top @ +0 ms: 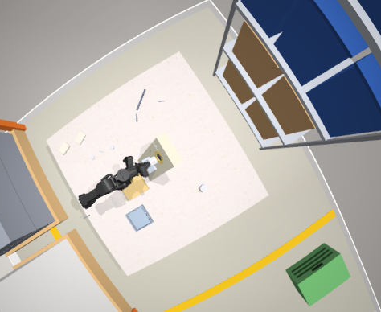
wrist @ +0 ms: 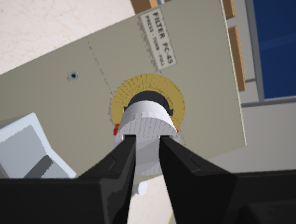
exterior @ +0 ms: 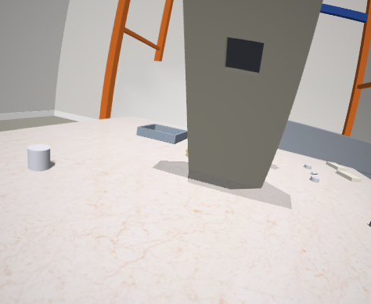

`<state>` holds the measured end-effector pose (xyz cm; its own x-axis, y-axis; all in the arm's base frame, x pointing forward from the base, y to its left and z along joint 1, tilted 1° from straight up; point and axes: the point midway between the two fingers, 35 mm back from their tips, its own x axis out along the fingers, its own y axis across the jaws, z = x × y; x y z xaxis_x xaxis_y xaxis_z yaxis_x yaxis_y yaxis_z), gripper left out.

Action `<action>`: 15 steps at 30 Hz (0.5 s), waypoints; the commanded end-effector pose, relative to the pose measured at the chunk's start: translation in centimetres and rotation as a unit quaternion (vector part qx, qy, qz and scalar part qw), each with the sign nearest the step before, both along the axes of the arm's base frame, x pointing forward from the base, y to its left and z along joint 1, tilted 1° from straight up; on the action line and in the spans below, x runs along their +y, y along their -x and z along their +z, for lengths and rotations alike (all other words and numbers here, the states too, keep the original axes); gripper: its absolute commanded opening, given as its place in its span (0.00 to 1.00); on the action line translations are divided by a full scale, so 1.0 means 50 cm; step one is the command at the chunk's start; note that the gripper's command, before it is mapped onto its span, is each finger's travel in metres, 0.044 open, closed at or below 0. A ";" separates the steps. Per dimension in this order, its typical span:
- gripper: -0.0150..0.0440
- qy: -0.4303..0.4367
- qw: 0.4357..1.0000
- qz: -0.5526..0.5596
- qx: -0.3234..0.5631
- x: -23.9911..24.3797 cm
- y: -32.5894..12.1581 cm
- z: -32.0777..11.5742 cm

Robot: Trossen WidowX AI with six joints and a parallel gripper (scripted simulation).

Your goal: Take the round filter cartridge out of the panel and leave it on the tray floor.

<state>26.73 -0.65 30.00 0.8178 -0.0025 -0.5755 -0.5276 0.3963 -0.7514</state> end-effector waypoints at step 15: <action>0.25 0.003 1.000 -0.001 -0.003 0.000 0.051 -0.084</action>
<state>24.46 -0.60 26.41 0.8181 -0.0040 -0.5750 -0.5264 0.3973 -0.7517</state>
